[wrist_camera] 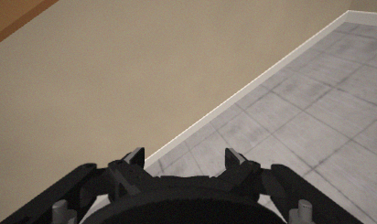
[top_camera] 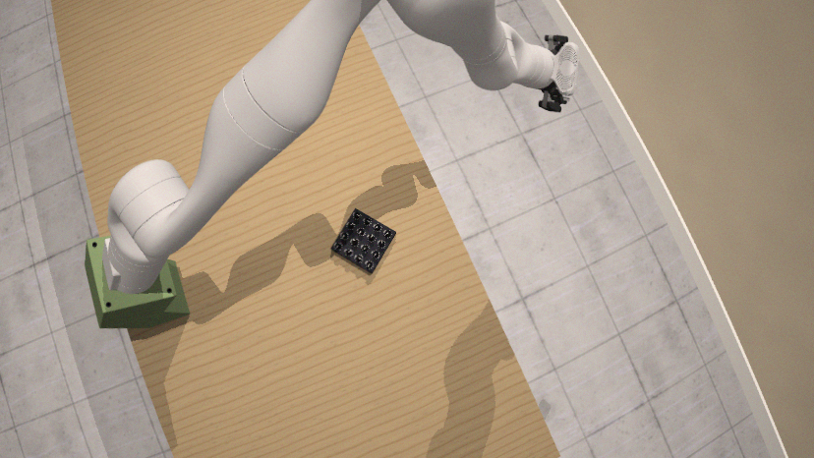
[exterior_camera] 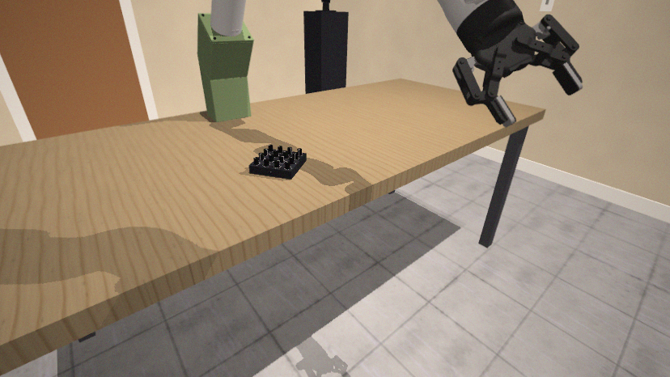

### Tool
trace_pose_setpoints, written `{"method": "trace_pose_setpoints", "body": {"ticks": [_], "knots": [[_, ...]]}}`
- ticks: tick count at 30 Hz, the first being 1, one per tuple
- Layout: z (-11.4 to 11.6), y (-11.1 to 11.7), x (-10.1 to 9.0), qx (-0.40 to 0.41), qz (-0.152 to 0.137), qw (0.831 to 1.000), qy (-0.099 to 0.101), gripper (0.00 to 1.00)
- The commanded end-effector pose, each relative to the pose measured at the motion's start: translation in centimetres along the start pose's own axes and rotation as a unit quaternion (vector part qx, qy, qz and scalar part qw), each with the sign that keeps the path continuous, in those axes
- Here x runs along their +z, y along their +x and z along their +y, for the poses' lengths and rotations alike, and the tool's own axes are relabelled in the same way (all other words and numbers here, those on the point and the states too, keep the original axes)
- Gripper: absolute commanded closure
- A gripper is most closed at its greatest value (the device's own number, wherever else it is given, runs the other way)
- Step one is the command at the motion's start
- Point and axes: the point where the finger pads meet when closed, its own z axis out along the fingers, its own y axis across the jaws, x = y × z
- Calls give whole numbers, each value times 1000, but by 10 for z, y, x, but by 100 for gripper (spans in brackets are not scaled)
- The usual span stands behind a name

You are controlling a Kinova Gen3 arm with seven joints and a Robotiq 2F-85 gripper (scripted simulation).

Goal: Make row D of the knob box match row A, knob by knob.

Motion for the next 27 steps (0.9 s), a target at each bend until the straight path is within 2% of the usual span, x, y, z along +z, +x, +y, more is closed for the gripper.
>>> {"method": "trace_pose_setpoints", "body": {"ticks": [1, 8, 9, 10, 17, 18, 25, 26, 27], "knots": [[21, -14, -1, 2, -9, 1000, -13, 0], [24, -16, -1, 2, -11, 1000, -14, 0], [44, -32, -3, 4, -22, 999, -26, 0], [46, -34, -3, 5, -23, 999, -28, 0], [46, -34, -3, 5, -23, 999, -28, 0], [66, -50, -6, 7, -34, 999, -40, 0], [69, -52, -6, 7, -36, 998, -41, 0], [88, -67, -10, 10, -47, 997, -53, 0], [90, -69, -10, 10, -48, 997, -55, 0]]}}
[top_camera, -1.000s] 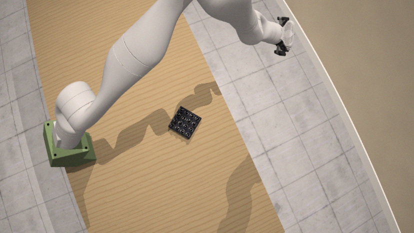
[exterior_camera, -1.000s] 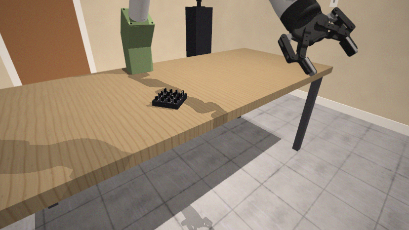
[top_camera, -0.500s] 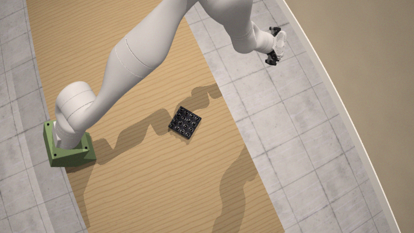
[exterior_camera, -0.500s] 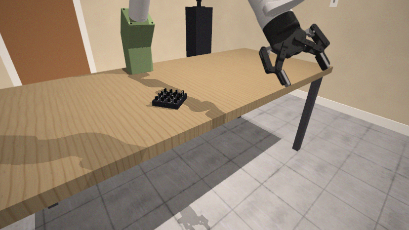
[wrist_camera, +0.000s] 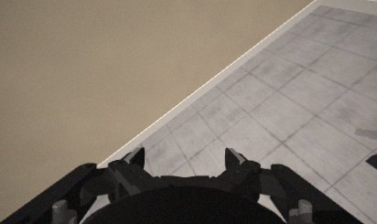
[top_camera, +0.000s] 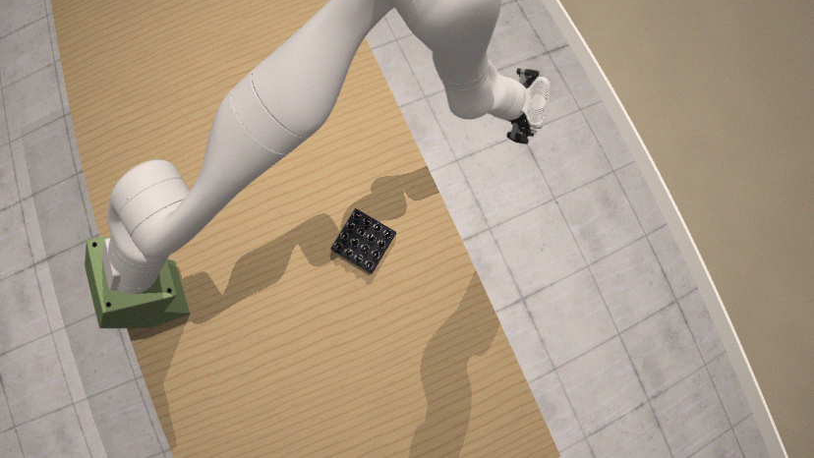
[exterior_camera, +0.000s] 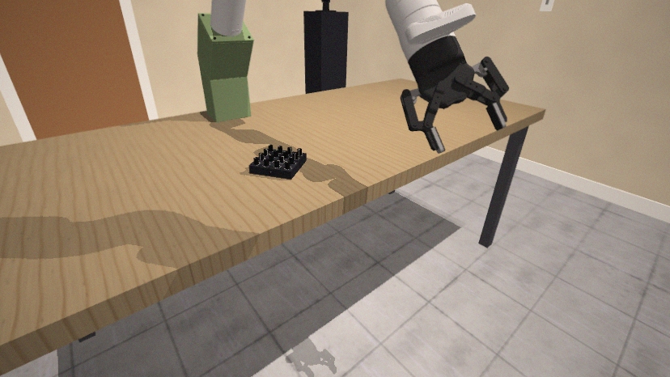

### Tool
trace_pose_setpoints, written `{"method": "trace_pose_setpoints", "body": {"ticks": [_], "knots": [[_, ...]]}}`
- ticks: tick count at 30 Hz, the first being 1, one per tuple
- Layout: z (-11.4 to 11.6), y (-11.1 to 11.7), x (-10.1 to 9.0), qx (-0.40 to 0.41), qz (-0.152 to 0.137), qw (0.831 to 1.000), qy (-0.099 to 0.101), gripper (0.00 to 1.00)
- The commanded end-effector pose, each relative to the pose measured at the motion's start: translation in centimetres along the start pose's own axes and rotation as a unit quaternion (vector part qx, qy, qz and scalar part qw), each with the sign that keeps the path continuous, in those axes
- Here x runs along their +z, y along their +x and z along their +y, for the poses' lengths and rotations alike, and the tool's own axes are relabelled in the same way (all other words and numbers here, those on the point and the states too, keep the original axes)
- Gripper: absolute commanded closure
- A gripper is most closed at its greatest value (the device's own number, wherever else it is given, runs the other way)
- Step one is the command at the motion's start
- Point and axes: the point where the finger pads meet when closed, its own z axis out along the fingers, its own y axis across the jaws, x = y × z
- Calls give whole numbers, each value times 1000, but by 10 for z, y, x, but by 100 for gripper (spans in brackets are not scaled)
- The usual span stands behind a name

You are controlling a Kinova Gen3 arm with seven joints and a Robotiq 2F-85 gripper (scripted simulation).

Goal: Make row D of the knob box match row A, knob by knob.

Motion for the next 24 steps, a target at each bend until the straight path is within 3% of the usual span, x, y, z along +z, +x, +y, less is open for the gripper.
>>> {"method": "trace_pose_setpoints", "body": {"ticks": [1, 7, 8, 14, 15, 16, 24], "knots": [[16, -9, 0, 1, -7, 1000, -11, 0], [16, -9, 0, 1, -7, 1000, -11, 0], [35, -24, -2, 4, -19, 1000, -22, 0], [38, -26, -2, 4, -20, 1000, -24, 0], [56, -41, -5, 8, -31, 999, -35, 0], [58, -42, -6, 8, -33, 999, -36, 0], [58, -42, -6, 8, -33, 999, -36, 0]]}}
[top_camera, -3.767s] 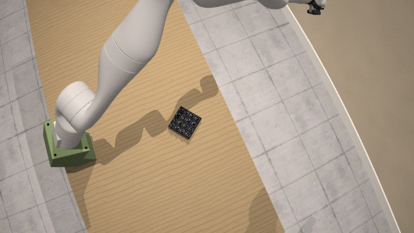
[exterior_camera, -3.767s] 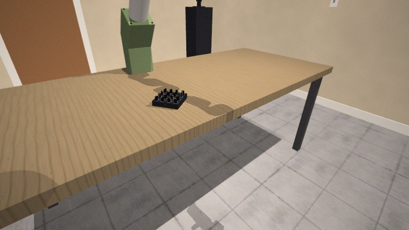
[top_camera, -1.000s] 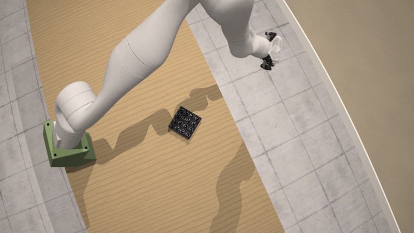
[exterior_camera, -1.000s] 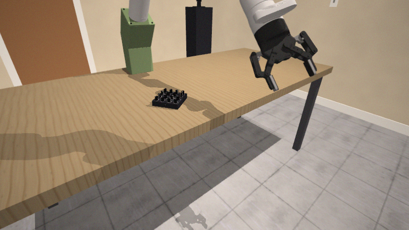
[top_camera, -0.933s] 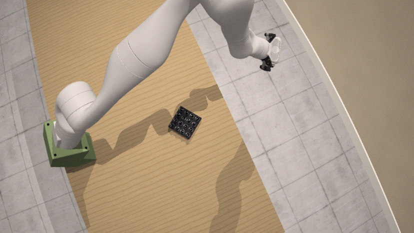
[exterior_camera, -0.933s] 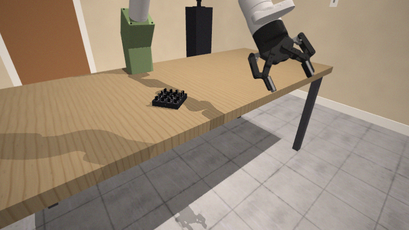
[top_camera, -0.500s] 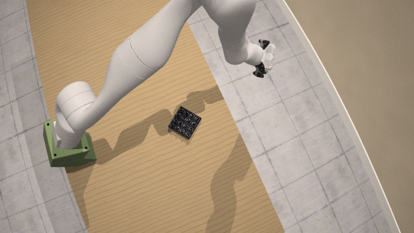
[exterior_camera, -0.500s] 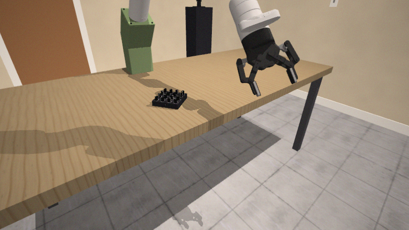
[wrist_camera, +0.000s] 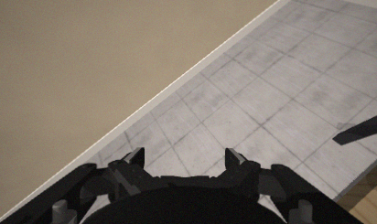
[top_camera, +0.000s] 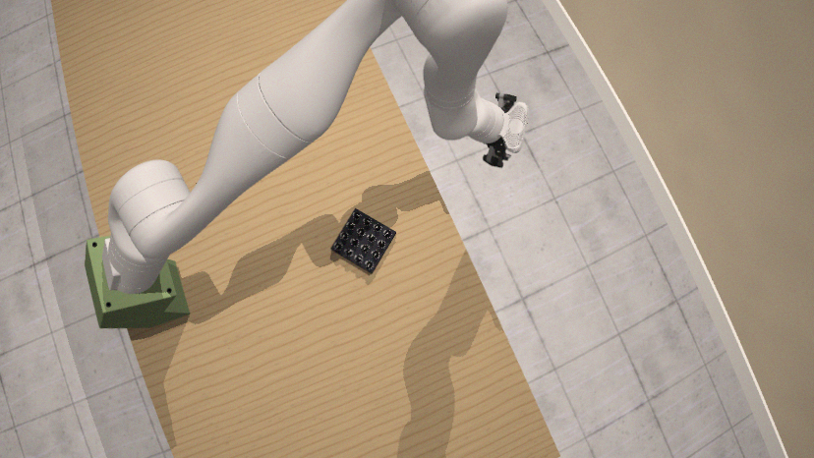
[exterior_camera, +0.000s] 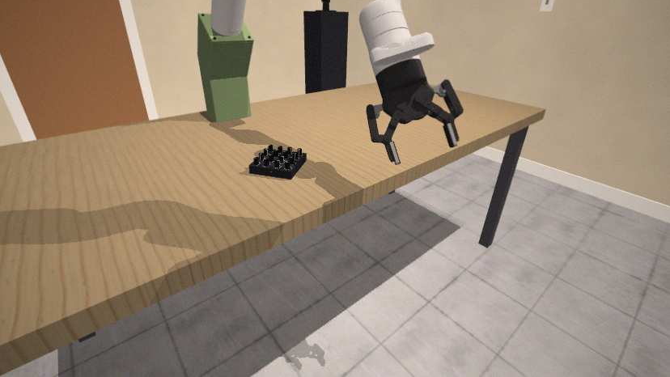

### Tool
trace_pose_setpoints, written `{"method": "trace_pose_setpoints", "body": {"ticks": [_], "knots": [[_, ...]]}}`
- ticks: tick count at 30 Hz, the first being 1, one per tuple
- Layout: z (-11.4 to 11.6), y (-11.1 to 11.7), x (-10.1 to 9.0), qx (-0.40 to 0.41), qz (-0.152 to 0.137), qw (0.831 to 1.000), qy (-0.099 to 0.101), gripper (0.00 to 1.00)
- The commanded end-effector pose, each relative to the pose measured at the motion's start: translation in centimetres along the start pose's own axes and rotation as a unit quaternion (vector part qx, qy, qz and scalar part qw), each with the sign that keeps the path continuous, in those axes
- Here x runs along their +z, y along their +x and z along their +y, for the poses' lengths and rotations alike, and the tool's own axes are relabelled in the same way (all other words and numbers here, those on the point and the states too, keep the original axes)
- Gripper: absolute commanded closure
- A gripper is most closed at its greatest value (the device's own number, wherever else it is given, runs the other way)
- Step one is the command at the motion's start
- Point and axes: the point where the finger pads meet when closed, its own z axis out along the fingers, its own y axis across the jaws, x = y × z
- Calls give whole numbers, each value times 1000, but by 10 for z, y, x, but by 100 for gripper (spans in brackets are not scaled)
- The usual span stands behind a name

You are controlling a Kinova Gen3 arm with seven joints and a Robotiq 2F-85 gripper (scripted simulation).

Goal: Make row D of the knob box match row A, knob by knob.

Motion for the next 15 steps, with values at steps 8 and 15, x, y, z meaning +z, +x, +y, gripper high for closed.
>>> {"method": "trace_pose_setpoints", "body": {"ticks": [8, 15], "knots": [[38, -29, -5, 8, -23, 999, -23, 0], [40, -31, -5, 9, -24, 999, -24, 0]]}}
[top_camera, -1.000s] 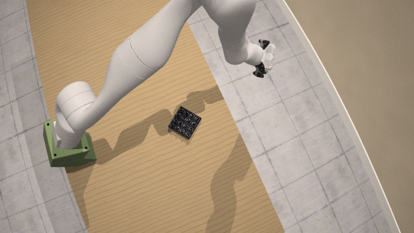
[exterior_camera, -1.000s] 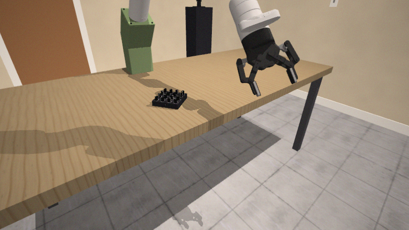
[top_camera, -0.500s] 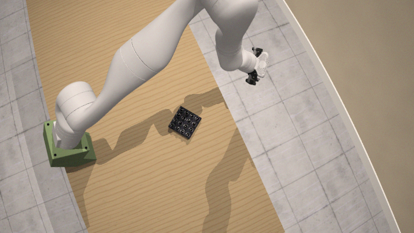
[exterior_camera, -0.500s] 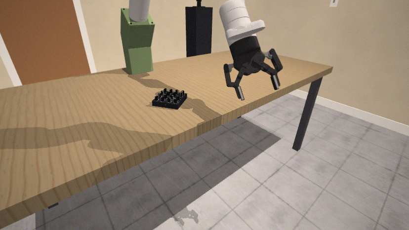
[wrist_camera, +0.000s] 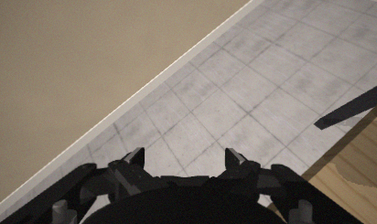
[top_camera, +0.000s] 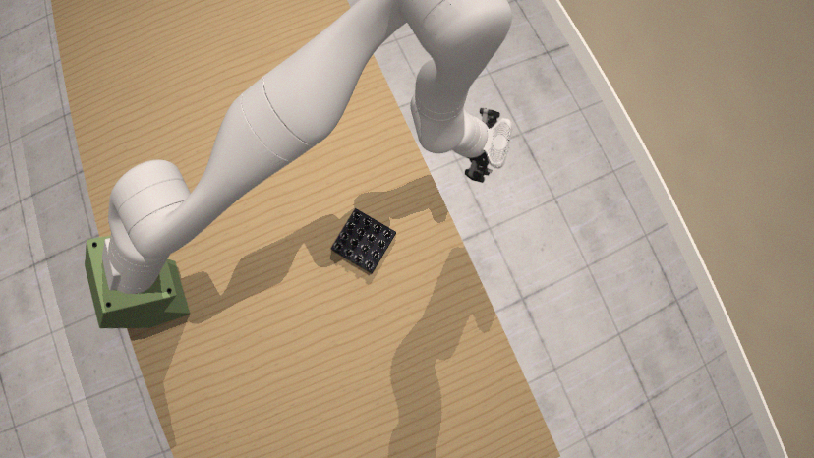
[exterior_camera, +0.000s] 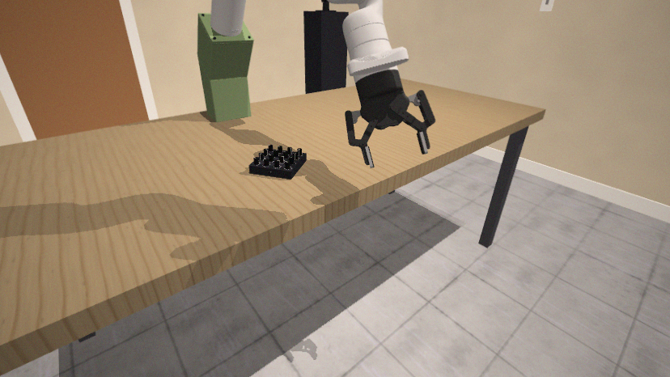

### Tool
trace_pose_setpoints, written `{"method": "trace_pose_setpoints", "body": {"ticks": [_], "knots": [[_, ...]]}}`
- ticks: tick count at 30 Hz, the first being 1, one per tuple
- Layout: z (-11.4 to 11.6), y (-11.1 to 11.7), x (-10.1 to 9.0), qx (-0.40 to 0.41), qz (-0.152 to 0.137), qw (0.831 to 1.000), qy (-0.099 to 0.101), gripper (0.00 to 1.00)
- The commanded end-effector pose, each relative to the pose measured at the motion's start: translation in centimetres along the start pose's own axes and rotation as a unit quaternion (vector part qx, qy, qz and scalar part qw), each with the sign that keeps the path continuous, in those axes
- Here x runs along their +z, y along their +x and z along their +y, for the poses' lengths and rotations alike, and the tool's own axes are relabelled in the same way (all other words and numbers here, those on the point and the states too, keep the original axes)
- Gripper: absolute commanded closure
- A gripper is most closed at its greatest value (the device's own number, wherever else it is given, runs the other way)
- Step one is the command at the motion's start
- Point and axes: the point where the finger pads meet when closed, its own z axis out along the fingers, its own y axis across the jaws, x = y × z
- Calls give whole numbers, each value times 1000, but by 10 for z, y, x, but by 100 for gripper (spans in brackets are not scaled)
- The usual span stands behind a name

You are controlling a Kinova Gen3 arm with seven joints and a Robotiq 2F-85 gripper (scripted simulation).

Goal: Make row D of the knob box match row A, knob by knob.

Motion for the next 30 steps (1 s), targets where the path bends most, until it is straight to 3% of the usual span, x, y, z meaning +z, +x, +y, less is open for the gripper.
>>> {"method": "trace_pose_setpoints", "body": {"ticks": [1, 2, 3, 9, 10, 19, 20, 26, 27, 30], "knots": [[1, 1, 0, 0, 1, 1000, 0, 0], [1, 1, 0, 0, 1, 1000, 0, 0], [18, -12, -2, 5, -10, 1000, -11, 0], [20, -14, -2, 5, -12, 1000, -12, 0], [37, -27, -5, 10, -22, 999, -22, 0], [38, -29, -5, 10, -24, 999, -24, 0], [54, -42, -9, 15, -35, 999, -34, 0], [56, -43, -9, 16, -36, 999, -35, 0], [71, -55, -13, 21, -46, 998, -44, 0], [73, -57, -14, 21, -48, 998, -45, 0]]}}
